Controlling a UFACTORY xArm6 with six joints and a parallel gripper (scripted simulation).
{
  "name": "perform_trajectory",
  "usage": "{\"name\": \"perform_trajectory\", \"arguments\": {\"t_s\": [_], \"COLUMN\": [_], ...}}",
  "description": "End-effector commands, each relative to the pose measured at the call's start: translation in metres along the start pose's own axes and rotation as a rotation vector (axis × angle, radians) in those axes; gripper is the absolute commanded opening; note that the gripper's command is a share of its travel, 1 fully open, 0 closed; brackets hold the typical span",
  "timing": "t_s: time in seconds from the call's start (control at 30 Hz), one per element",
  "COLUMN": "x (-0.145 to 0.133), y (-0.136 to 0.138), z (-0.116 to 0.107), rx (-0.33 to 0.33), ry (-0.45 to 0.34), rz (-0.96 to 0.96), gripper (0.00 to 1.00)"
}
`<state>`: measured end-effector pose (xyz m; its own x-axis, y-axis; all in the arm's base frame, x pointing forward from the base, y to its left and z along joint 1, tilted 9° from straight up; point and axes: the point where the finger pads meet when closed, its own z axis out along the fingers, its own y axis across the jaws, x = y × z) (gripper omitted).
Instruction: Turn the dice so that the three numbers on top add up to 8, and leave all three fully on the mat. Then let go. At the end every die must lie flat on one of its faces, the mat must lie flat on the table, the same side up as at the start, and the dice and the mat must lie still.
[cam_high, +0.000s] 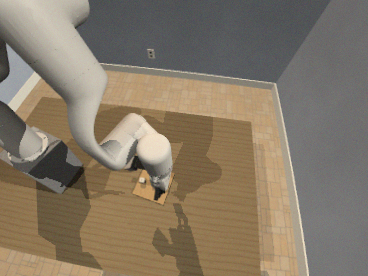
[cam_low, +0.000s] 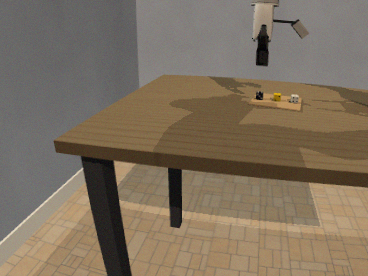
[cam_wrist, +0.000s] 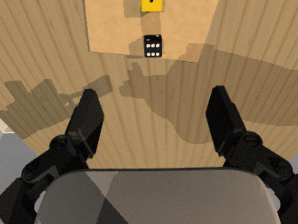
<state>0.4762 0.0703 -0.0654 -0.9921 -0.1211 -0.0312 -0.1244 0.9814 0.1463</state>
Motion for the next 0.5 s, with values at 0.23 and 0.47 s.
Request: {"name": "perform_trajectory", "arguments": {"t_s": [0.23, 0.47], "x": [-0.002, -0.002], "y": [0.0, 0.0], "z": [-0.003, -0.014], "rx": [0.0, 0.0], "ry": [-0.004, -0.004], "rz": [0.0, 0.0], "gripper": [1.0, 1.0]}}
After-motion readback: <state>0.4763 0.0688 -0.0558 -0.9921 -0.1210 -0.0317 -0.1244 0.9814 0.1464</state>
